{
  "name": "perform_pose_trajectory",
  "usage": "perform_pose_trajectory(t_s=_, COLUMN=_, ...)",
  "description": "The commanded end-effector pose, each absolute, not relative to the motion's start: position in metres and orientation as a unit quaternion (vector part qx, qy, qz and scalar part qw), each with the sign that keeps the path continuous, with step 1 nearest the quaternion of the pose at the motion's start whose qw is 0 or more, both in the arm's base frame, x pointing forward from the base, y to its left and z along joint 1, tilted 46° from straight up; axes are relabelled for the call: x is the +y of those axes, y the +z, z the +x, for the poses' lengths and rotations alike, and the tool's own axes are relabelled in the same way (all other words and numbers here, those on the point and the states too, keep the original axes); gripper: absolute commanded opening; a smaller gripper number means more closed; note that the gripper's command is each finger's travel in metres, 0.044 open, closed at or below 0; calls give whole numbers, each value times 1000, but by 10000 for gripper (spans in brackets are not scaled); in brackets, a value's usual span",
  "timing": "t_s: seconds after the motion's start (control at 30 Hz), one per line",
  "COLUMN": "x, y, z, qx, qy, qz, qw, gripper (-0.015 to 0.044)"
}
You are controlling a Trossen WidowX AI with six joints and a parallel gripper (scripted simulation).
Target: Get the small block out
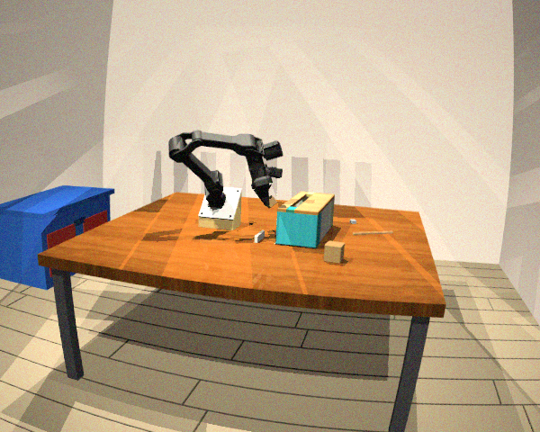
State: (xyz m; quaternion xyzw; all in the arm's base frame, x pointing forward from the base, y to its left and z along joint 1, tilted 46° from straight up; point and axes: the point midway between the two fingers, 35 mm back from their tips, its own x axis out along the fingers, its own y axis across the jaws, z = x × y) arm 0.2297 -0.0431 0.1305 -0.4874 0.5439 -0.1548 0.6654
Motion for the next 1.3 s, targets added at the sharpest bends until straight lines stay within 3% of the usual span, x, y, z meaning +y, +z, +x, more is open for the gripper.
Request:
perform_pose_trajectory(t_s=0.0, x=-40, y=133, z=231, qx=553, qy=-115, qz=-542, qw=622, gripper=0)
perform_pose_trajectory(t_s=0.67, x=-27, y=142, z=228, qx=547, qy=100, qz=-761, qw=335, gripper=0)
perform_pose_trajectory(t_s=1.27, x=-15, y=153, z=227, qx=469, qy=271, qz=-841, qw=16, gripper=0)
